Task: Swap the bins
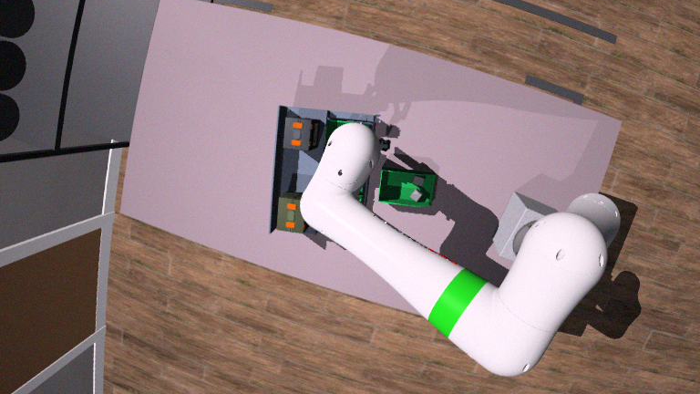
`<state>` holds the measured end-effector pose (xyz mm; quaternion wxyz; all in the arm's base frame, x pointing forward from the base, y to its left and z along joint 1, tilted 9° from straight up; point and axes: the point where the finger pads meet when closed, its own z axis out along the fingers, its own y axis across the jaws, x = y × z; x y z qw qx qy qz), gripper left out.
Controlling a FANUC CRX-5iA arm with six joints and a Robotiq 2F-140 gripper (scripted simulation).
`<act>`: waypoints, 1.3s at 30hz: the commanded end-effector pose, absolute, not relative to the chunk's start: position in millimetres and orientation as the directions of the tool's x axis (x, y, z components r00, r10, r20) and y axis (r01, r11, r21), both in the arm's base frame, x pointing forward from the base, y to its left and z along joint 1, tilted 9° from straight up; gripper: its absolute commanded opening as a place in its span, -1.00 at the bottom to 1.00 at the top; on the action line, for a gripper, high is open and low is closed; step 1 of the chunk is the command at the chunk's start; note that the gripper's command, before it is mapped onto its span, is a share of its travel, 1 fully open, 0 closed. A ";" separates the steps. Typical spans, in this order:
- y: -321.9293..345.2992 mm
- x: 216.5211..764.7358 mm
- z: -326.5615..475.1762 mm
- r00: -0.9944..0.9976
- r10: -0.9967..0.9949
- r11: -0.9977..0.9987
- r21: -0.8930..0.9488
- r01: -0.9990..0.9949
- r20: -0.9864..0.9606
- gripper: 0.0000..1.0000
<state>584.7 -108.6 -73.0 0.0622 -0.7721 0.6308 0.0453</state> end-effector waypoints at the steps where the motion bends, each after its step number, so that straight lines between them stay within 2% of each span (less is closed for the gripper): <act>1: -108.7 585.4 -73.6 0.200 -0.969 -0.196 -0.041 -0.980 -0.147 0.23; 39: -106.8 585.5 -85.7 0.200 -0.969 -0.196 -0.041 -0.980 -0.147 0.23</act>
